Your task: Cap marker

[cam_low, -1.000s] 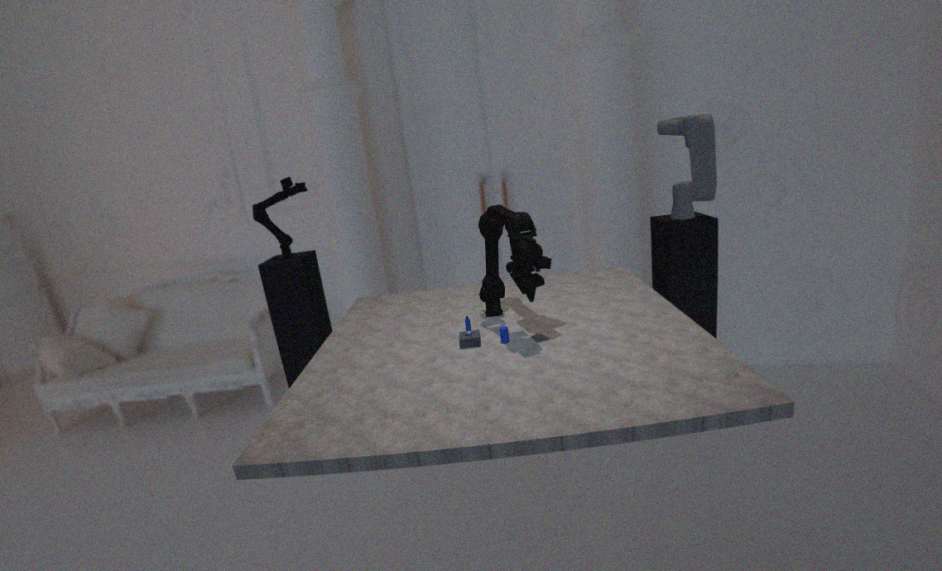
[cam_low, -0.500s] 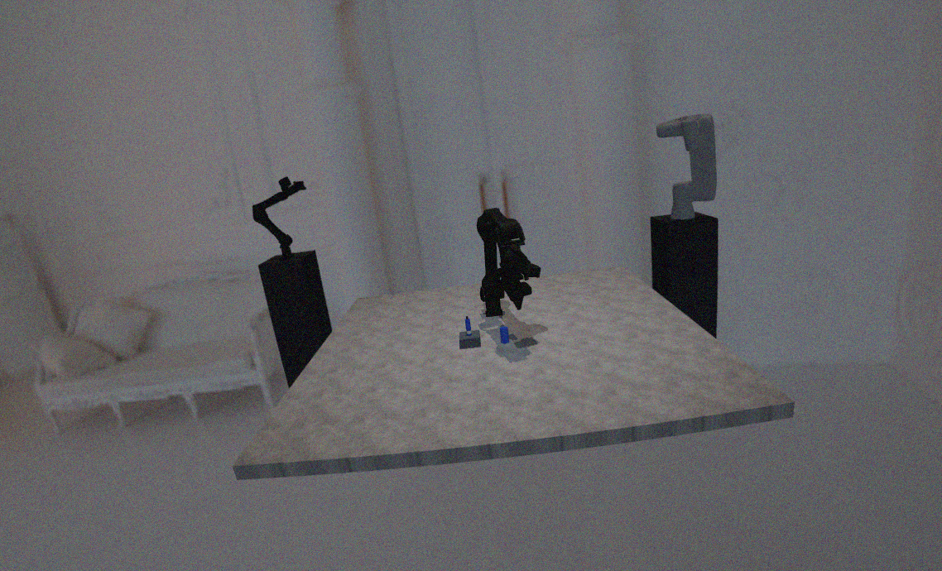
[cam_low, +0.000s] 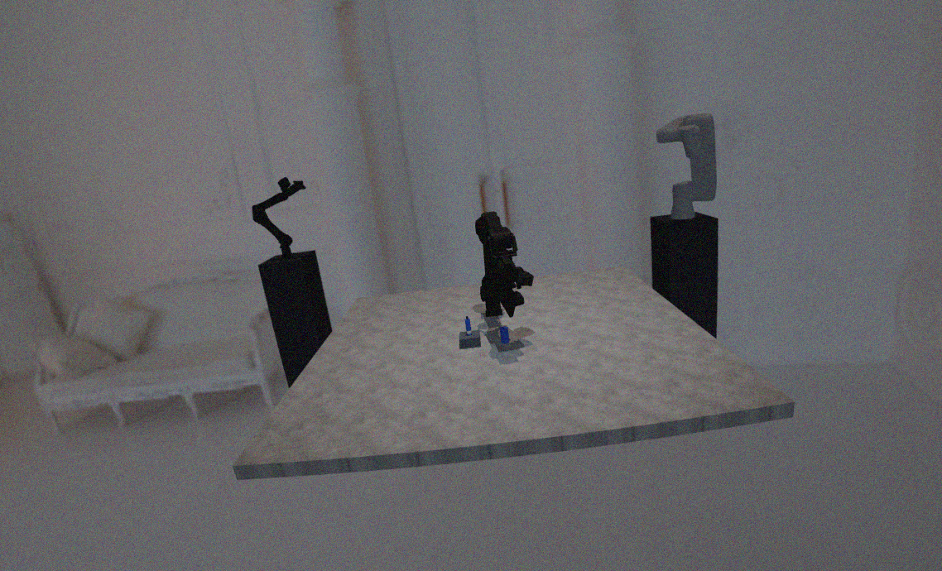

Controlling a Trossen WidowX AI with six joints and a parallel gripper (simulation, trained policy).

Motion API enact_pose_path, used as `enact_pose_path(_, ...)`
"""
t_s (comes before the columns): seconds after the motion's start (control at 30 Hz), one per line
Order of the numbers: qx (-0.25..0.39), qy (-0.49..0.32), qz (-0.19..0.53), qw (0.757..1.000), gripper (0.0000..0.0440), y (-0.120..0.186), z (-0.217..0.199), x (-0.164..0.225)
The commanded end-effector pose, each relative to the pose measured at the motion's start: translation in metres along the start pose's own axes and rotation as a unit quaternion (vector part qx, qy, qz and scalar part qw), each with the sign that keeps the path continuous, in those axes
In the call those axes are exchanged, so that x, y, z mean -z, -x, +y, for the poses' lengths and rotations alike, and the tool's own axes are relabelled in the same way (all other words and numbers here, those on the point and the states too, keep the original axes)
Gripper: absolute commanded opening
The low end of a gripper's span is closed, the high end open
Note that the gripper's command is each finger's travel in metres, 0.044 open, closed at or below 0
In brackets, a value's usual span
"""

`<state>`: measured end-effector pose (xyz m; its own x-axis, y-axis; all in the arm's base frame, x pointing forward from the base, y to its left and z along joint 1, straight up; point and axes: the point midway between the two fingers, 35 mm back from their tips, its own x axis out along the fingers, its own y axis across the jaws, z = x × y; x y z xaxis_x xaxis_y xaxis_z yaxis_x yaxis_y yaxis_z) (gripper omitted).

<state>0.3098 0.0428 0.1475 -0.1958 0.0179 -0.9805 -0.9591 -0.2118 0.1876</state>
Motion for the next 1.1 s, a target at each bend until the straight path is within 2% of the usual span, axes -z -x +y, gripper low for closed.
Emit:
enact_pose_path(0.0, -0.012, 0.004, 0.000, 1.000, 0.0306, -0.008, 0.002, 0.006)
enact_pose_path(1.07, -0.044, 0.086, -0.004, 0.995, 0.0259, -0.085, 0.000, 0.021)
